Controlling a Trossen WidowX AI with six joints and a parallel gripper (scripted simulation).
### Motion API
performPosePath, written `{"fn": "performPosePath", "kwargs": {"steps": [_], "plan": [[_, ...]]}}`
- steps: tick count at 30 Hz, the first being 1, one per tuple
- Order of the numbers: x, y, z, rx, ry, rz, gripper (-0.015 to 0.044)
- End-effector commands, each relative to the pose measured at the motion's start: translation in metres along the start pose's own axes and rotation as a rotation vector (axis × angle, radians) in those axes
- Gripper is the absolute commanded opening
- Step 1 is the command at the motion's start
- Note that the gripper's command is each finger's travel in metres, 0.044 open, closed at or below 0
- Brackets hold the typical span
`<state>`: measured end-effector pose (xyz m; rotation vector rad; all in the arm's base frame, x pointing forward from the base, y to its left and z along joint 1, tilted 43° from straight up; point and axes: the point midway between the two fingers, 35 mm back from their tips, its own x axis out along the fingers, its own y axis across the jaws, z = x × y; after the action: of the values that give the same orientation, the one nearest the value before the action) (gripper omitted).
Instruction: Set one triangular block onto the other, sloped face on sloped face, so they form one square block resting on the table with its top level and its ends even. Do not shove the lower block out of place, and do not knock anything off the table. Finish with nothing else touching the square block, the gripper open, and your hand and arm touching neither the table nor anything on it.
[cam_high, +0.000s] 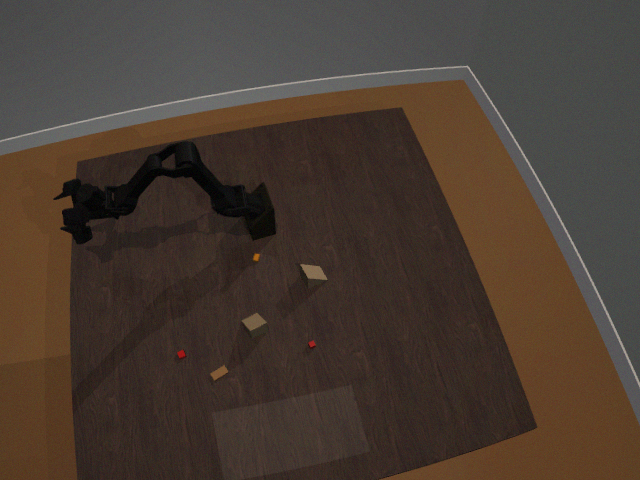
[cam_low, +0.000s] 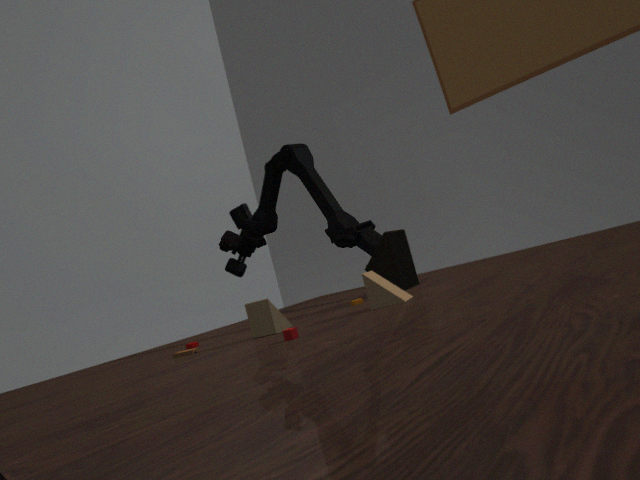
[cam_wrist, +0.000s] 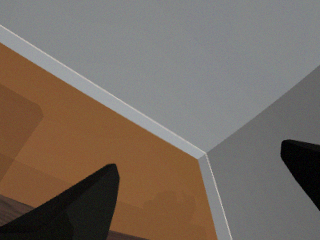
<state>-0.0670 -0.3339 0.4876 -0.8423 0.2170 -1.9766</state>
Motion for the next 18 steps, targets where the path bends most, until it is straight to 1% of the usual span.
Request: {"fn": "performPosePath", "kwargs": {"steps": [1,5,9,14,18], "plan": [[0.002,0.054,0.006,0.097,0.040,0.151,0.0440],[-0.009,0.110,0.021,0.199,0.065,0.313,0.0440],[-0.027,0.165,0.036,0.271,0.106,0.473,0.0440],[-0.058,0.226,0.052,0.303,0.172,0.656,0.0440],[-0.095,0.277,0.061,0.280,0.241,0.815,0.0440]]}}
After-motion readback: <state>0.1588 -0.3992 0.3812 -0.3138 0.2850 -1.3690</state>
